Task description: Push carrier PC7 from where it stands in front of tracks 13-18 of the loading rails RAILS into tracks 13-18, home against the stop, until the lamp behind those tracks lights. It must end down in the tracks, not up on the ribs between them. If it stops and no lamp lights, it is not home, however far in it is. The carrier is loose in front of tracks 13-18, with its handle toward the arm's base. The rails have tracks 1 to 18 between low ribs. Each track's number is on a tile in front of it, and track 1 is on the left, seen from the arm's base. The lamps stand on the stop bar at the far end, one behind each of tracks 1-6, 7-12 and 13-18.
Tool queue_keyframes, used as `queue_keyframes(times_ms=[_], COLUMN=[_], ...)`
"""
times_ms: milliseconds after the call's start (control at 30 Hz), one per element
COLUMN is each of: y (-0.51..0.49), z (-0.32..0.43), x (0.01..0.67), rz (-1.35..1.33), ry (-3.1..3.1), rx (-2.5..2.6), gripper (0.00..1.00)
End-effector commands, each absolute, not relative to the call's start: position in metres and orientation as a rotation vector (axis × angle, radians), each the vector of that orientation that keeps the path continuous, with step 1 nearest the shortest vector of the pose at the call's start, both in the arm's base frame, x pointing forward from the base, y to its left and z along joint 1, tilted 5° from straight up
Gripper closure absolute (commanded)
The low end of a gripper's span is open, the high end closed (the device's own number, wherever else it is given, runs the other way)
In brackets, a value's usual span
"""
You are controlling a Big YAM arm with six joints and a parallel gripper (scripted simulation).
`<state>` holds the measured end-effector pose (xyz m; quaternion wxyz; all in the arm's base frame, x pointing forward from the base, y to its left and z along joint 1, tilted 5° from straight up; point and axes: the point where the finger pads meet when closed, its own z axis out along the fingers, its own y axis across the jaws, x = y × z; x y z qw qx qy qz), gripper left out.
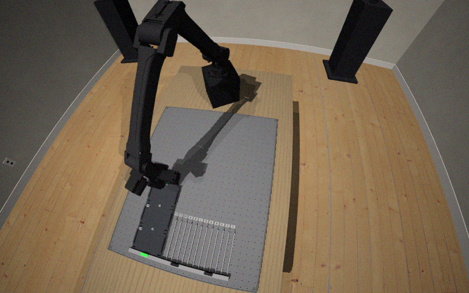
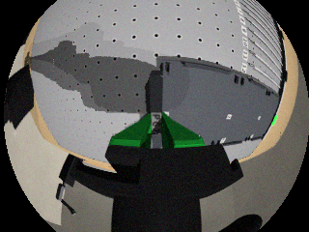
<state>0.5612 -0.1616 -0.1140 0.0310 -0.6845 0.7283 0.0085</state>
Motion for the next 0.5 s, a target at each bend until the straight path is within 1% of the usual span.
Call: queue_keyframes(times_ms=[0,200,267,467], y=[-0.162,-0.163,-0.166,-0.165], z=[-0.101,-0.101,-0.111,-0.112], x=[0.617,0.615,0.597,0.596], rz=[-0.103,-0.096,-0.050,-0.047], ry=[2.193,2.192,2.221,2.222], rx=[-2.077,-2.083,-2.082,-2.082], gripper=[0.00,0.00,0.00,0.00])
